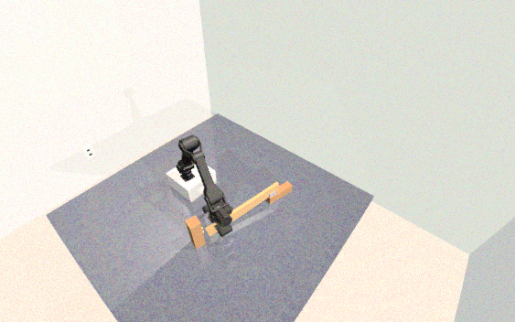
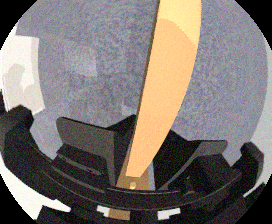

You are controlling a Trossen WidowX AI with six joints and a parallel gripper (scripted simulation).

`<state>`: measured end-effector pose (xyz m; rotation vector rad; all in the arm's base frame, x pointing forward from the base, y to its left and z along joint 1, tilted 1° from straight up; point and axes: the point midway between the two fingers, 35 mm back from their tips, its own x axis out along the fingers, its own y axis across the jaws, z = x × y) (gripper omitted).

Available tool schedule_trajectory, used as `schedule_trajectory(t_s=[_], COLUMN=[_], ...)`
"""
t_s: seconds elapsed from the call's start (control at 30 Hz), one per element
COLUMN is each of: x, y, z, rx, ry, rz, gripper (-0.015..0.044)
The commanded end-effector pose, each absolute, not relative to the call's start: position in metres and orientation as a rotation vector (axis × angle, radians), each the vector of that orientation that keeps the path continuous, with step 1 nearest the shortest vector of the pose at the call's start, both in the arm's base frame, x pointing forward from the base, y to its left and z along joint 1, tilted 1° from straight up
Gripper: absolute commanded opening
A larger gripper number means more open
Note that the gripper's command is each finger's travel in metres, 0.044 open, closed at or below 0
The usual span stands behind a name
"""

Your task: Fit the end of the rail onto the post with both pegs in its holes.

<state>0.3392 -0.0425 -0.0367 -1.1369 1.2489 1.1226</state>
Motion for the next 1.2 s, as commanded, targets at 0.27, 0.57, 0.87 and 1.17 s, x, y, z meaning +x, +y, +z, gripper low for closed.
schedule_trajectory(t_s=[0.27,0.57,0.87,1.17], x=[0.345,0.346,0.347,0.348], y=[-0.043,-0.043,-0.043,-0.043], z=[-0.026,-0.022,-0.017,-0.013], rx=[-1.145,-1.145,-1.145,-1.145], ry=[1.238,1.238,1.238,1.238], rz=[1.116,1.116,1.116,1.116], gripper=[0.0000,0.0000,0.0000,0.0000])
